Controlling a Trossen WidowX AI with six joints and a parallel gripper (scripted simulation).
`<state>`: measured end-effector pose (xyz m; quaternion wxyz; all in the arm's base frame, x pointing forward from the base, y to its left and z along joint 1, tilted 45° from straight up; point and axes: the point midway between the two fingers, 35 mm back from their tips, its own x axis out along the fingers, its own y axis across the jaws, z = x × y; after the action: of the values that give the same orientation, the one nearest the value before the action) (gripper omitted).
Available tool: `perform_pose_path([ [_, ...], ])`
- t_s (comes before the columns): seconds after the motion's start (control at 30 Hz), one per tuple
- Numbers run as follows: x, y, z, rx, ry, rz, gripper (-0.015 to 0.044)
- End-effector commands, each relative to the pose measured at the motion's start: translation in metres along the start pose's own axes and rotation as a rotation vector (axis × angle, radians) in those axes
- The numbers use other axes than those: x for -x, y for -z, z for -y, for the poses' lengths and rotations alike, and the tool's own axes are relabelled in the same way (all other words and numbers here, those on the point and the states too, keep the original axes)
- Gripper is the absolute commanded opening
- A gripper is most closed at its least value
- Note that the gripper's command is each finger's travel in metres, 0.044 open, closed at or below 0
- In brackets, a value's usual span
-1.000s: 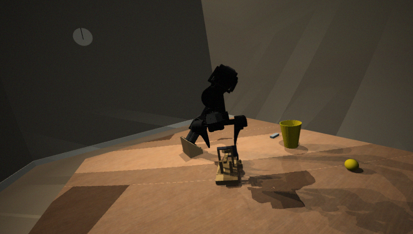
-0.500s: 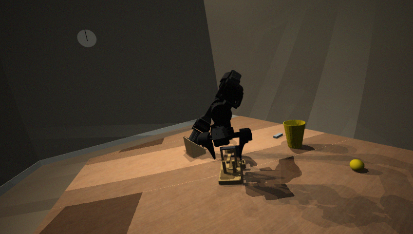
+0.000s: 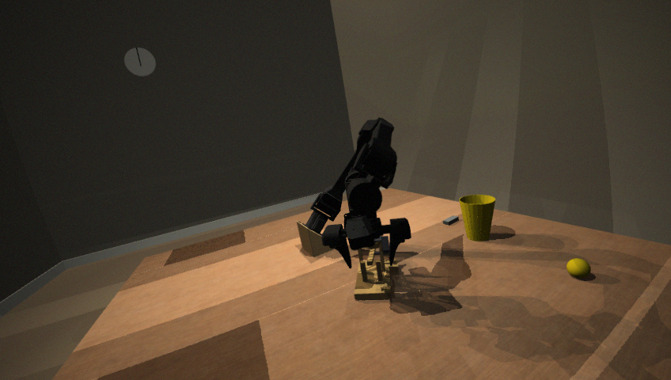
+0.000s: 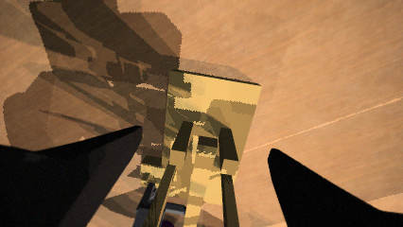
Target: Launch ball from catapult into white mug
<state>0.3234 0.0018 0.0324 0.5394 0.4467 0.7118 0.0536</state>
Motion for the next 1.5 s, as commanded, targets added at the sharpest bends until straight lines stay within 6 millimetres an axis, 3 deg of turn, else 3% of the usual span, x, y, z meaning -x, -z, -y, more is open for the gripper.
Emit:
perform_pose_path([
  [0.0, -0.01, 0.002, 0.001, -0.008, -0.003, -0.007, 0.044],
  [0.6, -0.031, 0.004, 0.0, -0.007, -0.004, -0.009, 0.044],
  [1.0, -0.028, 0.003, -0.001, 0.0, -0.002, -0.004, 0.0125],
  [1.2, -0.025, 0.002, -0.001, 0.0, -0.001, -0.003, 0.0065],
  [1.27, -0.003, 0.001, 0.0, -0.001, 0.001, -0.002, 0.0013],
  [1.33, 0.019, 0.002, 0.0, -0.002, 0.003, -0.002, 0.0],
  [1.47, 0.022, 0.0, 0.003, -0.002, 0.003, -0.001, 0.0],
])
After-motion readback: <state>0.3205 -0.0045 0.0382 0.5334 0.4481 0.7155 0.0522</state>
